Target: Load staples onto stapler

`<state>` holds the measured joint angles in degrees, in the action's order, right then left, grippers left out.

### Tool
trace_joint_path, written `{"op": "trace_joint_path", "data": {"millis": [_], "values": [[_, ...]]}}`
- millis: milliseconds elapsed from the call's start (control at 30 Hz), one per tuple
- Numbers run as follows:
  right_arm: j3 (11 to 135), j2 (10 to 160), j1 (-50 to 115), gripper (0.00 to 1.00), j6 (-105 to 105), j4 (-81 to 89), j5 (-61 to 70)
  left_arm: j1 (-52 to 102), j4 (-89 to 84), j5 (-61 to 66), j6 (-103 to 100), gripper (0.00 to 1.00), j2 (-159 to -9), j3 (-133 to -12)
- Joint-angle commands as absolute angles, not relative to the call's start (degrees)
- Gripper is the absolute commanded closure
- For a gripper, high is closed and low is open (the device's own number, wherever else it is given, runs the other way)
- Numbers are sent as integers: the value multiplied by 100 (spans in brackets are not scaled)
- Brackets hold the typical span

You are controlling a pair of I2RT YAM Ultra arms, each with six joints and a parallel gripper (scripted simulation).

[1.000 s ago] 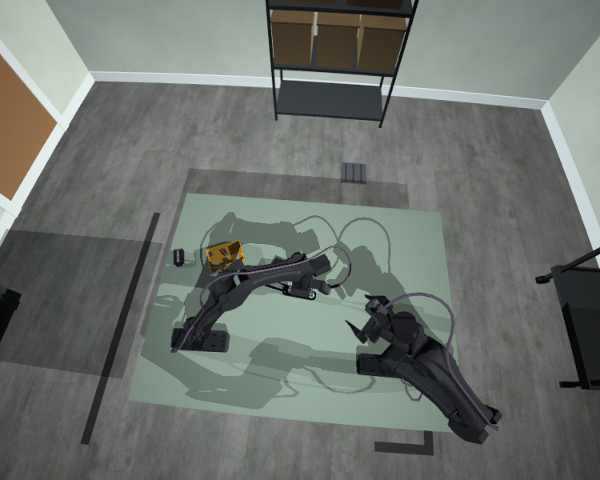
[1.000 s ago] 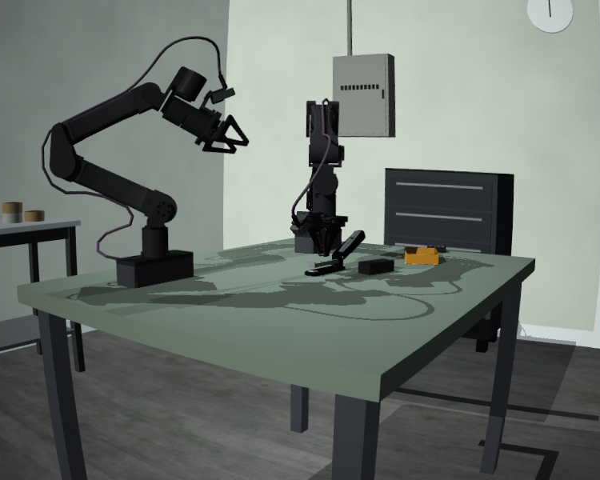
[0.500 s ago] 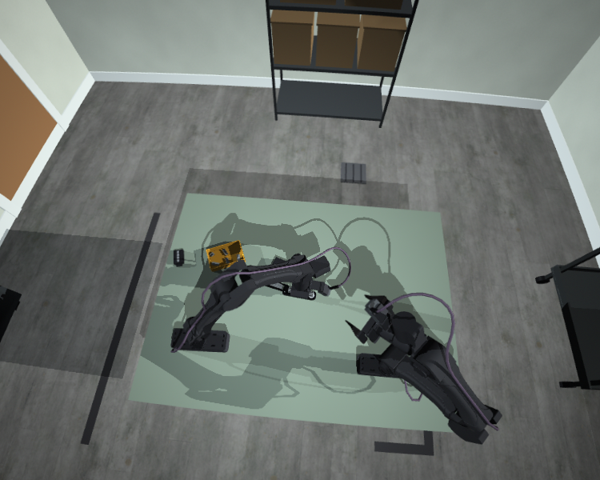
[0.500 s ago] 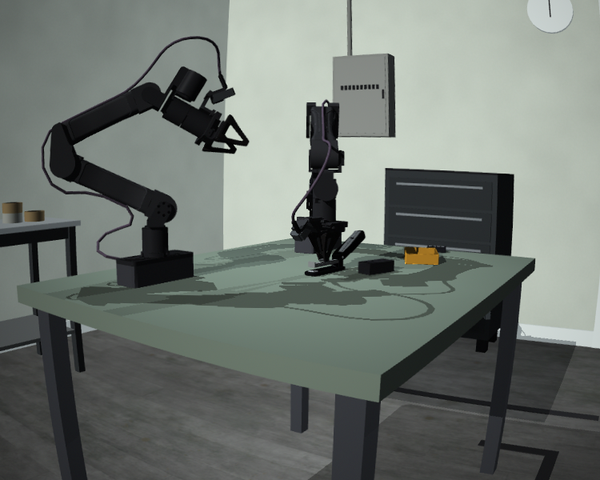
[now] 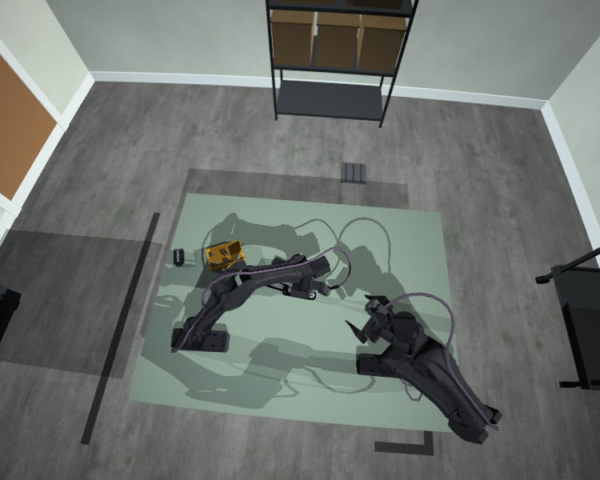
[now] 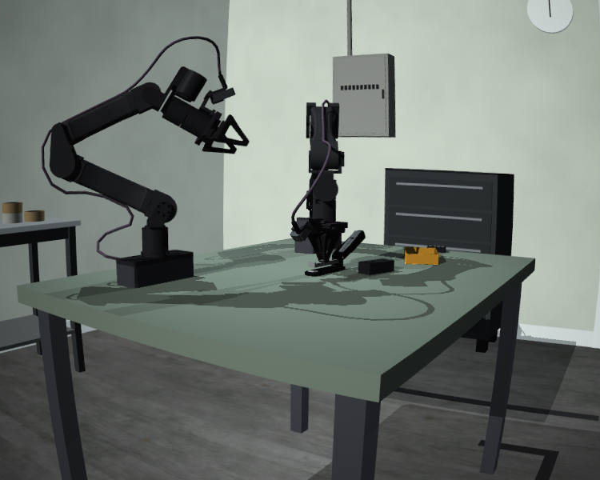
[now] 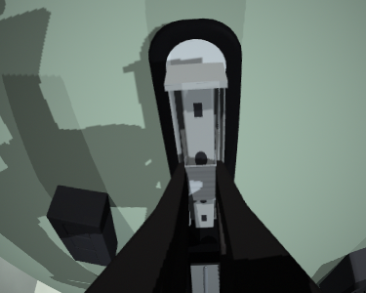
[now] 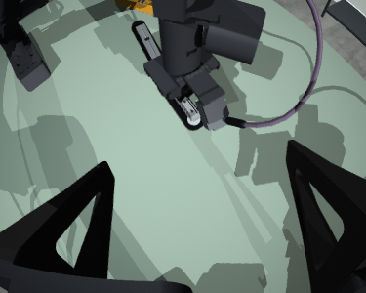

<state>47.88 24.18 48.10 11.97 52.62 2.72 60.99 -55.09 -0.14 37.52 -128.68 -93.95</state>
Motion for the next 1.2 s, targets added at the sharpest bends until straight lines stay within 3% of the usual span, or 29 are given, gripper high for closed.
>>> {"op": "trace_joint_path", "data": {"millis": [0,1167], "values": [[4809,2308,4770,0,1209,5239,303,6181,-5363,-85,3729,94,-12897,-9331],[4809,2308,4770,0,1209,5239,303,6155,-5739,-18,3725,94,-12671,-9668]]}}
